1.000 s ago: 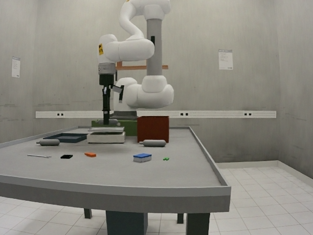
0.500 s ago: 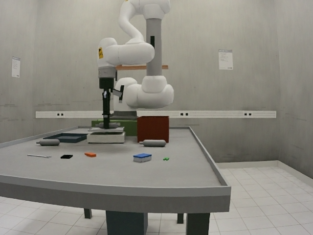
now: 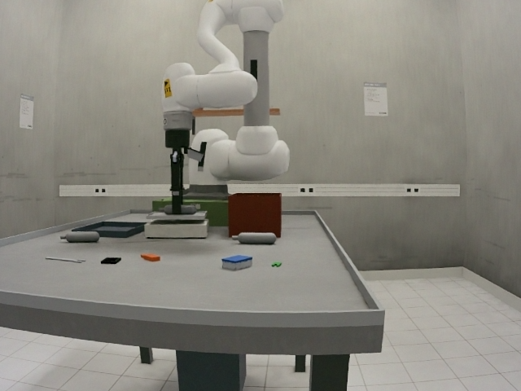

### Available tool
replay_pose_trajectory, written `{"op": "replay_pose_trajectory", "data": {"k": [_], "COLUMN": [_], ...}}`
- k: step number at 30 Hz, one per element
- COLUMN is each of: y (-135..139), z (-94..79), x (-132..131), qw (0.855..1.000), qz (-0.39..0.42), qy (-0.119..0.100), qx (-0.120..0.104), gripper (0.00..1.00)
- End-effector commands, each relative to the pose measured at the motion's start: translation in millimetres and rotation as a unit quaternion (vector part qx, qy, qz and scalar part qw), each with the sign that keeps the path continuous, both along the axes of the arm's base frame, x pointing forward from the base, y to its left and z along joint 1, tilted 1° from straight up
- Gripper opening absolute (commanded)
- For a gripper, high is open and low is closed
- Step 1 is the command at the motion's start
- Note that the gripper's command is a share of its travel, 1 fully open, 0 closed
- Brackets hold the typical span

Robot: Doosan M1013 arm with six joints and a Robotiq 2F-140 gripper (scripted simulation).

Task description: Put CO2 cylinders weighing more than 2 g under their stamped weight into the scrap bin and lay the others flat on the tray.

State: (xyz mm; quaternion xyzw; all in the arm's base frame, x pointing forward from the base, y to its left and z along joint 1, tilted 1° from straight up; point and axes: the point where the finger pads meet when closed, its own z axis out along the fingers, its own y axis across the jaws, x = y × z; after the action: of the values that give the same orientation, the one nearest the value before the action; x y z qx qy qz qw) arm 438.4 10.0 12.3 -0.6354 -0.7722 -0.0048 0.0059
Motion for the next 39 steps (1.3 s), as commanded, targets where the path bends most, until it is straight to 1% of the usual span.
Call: {"op": "replay_pose_trajectory", "data": {"k": [1, 30, 34, 39], "y": [0, 0, 0, 0], "z": [0.5, 1.2, 8.4, 30.4], "x": [1, 1, 1, 1], "qw": [1.0, 1.0, 1.0, 1.0], "qz": [0.0, 0.0, 0.0, 0.0], "qy": [-0.001, -0.001, -0.001, -0.001], "qx": [0.0, 0.0, 0.0, 0.0], "gripper": [0.39, 0.39, 0.39, 0.39]}}
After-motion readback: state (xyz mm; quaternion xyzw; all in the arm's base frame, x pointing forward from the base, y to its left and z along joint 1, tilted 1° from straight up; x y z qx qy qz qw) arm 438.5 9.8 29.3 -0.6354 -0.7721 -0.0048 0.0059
